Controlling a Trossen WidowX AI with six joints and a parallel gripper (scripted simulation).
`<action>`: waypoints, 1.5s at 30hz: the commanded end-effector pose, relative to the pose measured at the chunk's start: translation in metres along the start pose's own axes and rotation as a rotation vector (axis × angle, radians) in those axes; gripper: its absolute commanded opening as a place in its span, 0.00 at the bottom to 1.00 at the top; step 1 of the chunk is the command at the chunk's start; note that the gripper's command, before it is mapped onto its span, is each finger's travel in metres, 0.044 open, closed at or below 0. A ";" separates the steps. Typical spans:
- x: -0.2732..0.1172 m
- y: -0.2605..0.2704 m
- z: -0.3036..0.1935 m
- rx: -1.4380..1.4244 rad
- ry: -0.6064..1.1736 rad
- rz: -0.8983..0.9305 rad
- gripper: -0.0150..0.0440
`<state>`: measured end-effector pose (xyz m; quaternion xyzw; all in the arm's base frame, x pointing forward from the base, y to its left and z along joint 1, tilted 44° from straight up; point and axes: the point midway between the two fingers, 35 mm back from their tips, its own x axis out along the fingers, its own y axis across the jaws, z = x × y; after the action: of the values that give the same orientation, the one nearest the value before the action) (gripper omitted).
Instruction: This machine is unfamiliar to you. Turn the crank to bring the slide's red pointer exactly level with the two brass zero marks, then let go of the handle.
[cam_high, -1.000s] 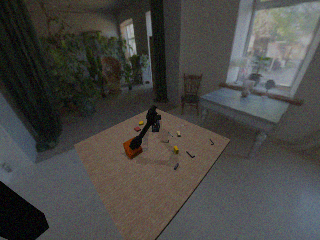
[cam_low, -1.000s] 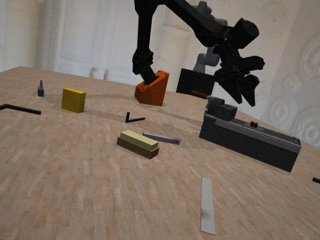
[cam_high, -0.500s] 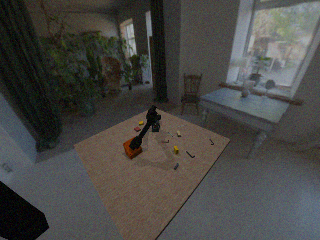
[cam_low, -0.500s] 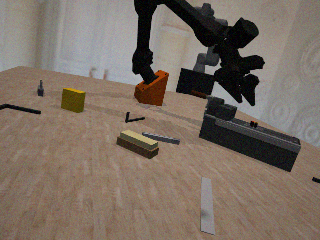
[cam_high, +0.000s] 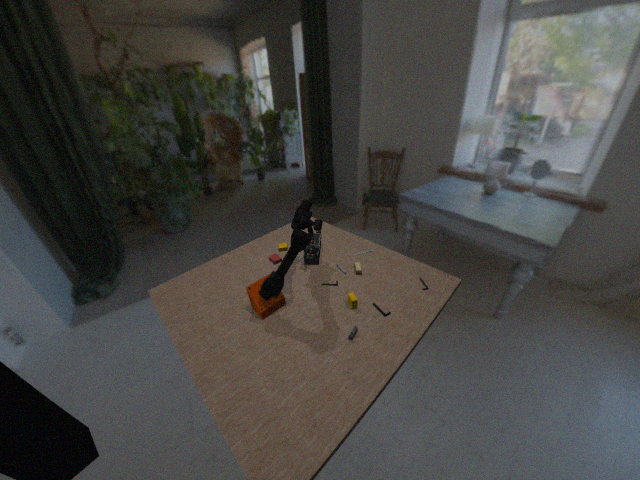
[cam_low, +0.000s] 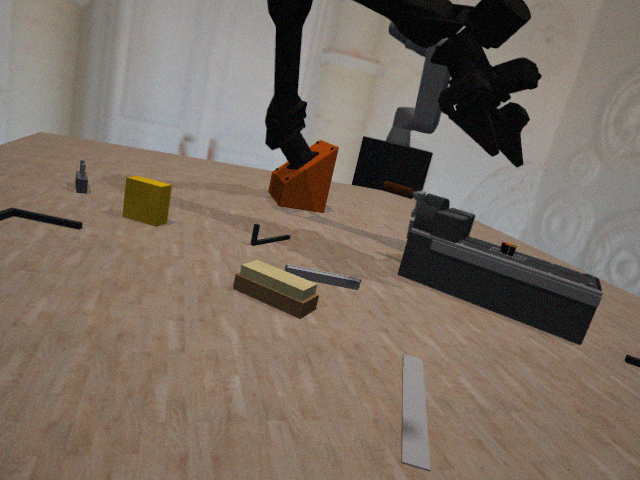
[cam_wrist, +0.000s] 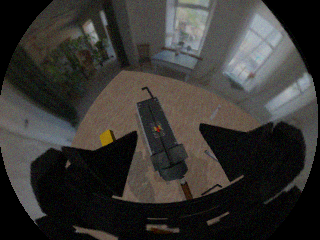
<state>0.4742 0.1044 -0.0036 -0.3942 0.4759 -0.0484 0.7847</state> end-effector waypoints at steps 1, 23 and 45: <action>-0.008 -0.011 -0.013 -0.020 0.010 0.031 1.00; -0.070 -0.044 -0.095 -0.150 -0.063 0.230 1.00; -0.039 -0.041 -0.128 -0.154 -0.065 0.234 1.00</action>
<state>0.3688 0.0233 0.0276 -0.3959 0.4909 0.0887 0.7710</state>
